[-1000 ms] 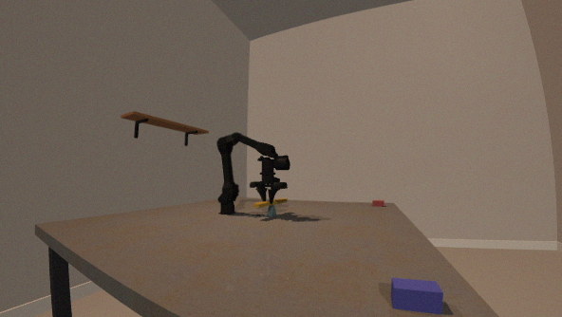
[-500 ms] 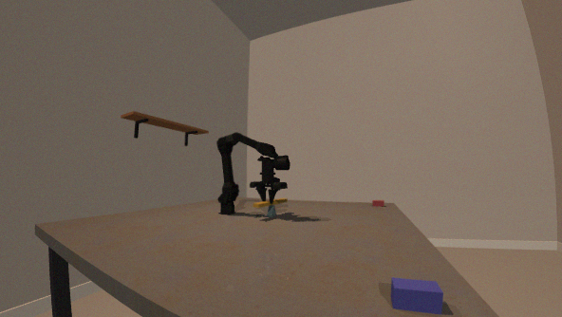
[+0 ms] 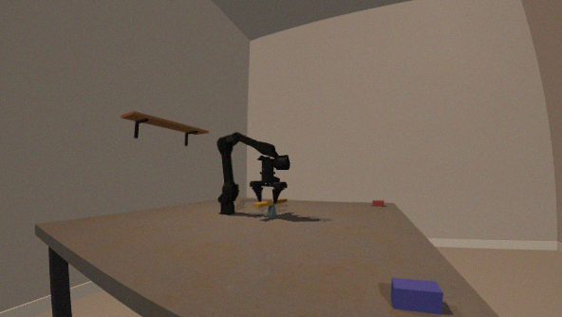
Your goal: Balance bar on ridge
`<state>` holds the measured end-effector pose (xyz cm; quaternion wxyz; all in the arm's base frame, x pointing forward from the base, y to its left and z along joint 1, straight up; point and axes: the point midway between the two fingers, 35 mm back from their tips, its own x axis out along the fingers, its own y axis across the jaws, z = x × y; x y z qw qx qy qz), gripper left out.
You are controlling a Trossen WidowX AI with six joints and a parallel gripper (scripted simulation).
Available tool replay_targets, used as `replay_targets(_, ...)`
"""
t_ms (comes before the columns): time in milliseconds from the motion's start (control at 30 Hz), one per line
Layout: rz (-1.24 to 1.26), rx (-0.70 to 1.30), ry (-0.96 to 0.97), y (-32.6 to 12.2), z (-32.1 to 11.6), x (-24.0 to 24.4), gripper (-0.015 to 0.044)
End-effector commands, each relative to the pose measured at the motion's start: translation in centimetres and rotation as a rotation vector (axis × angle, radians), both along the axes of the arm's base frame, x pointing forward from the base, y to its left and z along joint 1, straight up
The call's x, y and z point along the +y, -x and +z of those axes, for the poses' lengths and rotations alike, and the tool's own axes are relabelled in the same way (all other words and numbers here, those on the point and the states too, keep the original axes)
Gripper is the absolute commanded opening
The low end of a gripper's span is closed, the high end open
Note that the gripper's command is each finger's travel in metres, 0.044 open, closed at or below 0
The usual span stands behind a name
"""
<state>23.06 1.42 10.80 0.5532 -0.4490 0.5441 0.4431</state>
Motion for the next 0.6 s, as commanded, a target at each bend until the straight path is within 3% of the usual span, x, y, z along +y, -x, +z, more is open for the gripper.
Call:
replay_targets(0,0.0,-0.009,0.0,-0.5,2.4,0.0,0.044)
replay_targets(233,0.0,-0.009,-0.001,0.1,9.5,0.0,0.044)
replay_targets(567,0.0,-0.009,-0.001,0.1,9.7,0.0,0.044)
